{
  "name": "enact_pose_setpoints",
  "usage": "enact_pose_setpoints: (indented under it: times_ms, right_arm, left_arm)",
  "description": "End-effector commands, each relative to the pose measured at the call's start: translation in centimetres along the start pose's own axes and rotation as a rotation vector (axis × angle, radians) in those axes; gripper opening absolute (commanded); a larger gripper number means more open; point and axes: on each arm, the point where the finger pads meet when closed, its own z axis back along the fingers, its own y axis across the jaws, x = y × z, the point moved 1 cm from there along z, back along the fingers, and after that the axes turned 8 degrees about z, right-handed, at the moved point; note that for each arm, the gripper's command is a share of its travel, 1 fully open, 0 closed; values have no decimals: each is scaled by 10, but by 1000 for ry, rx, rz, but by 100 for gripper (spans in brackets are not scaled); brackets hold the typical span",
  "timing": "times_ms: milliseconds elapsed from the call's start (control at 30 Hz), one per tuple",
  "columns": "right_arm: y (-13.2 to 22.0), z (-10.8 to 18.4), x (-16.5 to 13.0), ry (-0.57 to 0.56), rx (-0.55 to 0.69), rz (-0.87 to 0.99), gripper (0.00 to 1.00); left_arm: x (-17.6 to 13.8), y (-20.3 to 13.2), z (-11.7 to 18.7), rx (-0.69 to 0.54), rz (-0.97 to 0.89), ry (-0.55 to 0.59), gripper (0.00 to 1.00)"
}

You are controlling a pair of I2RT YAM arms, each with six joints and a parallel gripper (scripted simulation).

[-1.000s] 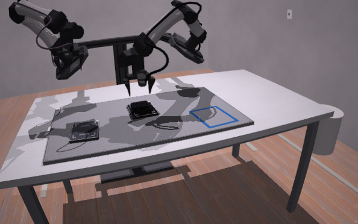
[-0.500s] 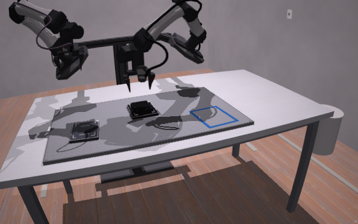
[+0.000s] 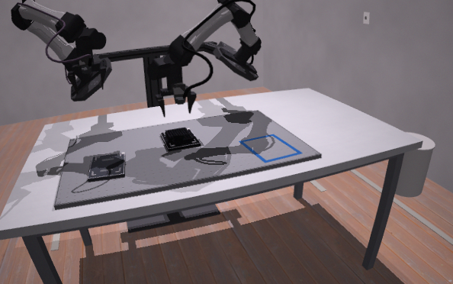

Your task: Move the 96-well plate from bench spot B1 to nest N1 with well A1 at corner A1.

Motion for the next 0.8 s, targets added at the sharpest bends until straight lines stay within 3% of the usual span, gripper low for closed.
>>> enact_pose_setpoints:
  times_ms: [0,100,767]
  right_arm:
    - [0,2,0,-1,1,-8,100]
    - [0,2,0,-1,1,-8,100]
    - [0,2,0,-1,1,-8,100]
  left_arm:
    - [3,7,15,-6,-27,-1,100]
    - [6,7,16,-24,-9,-7,100]
    - [8,96,43,-6,6,-5,100]
